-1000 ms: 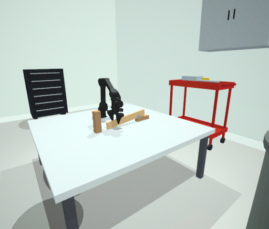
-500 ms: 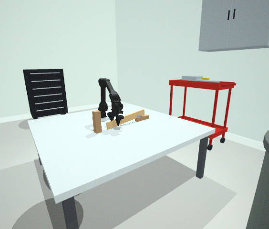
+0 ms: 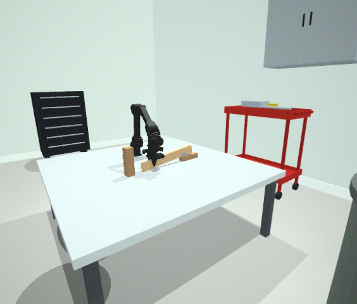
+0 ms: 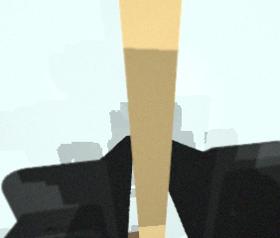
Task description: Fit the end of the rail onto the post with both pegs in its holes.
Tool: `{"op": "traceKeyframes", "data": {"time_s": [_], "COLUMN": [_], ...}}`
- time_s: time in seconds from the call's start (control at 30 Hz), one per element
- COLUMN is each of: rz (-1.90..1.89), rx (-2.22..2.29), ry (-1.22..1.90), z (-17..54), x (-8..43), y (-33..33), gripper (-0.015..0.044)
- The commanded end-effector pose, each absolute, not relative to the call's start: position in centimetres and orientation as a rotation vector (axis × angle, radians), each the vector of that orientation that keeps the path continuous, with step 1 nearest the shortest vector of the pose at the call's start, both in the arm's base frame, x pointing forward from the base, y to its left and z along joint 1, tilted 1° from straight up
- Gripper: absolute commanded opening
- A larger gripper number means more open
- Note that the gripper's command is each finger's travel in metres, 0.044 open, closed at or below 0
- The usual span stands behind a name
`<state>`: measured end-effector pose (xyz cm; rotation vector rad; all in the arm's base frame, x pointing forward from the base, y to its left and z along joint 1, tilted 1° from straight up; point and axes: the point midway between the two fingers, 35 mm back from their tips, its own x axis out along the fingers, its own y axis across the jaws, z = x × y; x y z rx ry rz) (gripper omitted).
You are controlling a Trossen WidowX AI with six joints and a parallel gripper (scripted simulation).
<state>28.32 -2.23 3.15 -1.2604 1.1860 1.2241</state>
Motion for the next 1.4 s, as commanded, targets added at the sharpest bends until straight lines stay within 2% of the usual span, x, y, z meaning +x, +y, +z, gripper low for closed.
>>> {"op": "traceKeyframes", "data": {"time_s": [0.0, 0.07, 1.37], "rz": [1.229, 1.229, 1.228], "rx": [-1.26, -1.26, -1.26], "ry": [1.181, 1.181, 1.181], "z": [3.1, 3.1, 4.5], "x": [28.3, 28.3, 28.6], "y": [-2.2, -2.2, -2.2], "gripper": [0.0013, 0.0, 0.0]}}
